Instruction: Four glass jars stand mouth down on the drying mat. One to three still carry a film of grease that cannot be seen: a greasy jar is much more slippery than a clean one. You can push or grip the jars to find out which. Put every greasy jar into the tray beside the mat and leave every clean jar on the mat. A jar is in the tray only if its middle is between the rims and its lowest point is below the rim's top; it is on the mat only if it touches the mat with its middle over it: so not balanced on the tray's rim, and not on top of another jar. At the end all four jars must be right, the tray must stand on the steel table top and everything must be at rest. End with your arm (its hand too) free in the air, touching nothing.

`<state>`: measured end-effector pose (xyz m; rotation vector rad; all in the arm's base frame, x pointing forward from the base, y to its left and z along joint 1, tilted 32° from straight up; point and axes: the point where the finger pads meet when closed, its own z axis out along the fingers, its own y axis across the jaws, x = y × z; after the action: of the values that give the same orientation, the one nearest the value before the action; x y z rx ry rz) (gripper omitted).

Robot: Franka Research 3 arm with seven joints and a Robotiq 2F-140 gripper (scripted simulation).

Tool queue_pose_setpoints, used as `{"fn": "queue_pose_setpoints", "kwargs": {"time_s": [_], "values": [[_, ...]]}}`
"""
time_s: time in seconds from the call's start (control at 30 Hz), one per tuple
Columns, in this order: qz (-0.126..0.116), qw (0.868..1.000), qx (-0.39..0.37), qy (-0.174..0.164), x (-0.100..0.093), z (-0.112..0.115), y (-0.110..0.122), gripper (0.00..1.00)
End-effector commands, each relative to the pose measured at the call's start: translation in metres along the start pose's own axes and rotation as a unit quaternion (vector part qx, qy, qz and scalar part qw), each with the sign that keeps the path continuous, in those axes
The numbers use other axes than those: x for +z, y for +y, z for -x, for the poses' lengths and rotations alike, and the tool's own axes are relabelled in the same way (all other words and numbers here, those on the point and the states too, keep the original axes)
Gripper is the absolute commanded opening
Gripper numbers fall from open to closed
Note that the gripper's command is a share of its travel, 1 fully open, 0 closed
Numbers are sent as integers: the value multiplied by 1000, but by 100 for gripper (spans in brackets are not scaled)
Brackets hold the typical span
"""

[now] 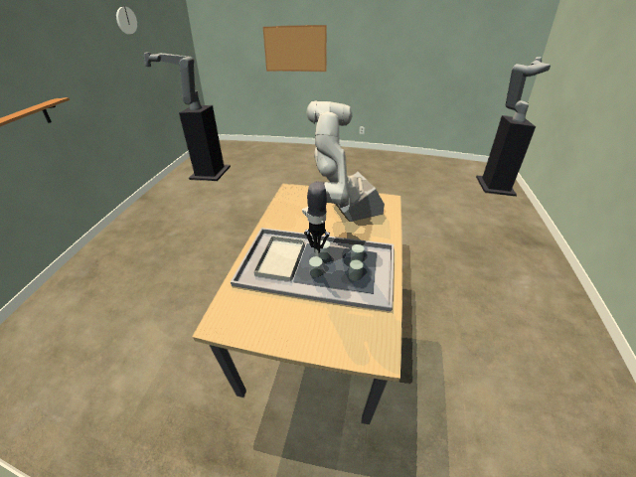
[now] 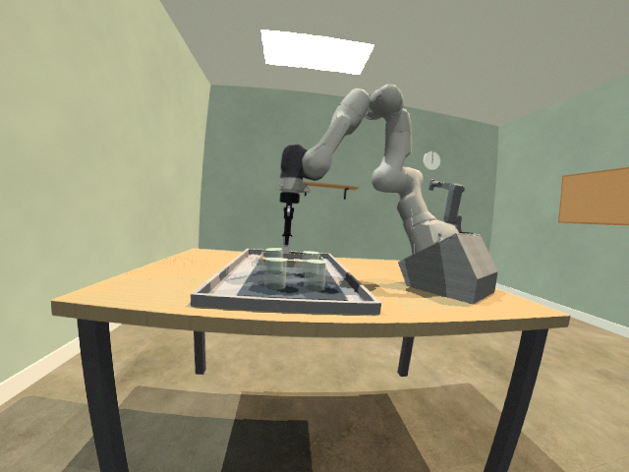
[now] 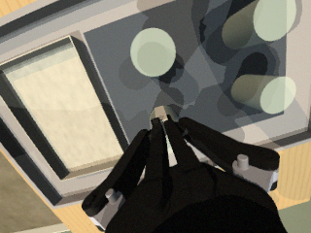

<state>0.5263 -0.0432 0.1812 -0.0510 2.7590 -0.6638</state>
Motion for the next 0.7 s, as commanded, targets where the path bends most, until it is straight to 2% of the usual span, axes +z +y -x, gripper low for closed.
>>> {"fn": "queue_pose_setpoints", "kwargs": {"time_s": [0.0, 0.67], "values": [[-1, 1000, -1, 0, 0, 1, 0, 0], [-1, 1000, -1, 0, -2, 3, 0, 0]]}}
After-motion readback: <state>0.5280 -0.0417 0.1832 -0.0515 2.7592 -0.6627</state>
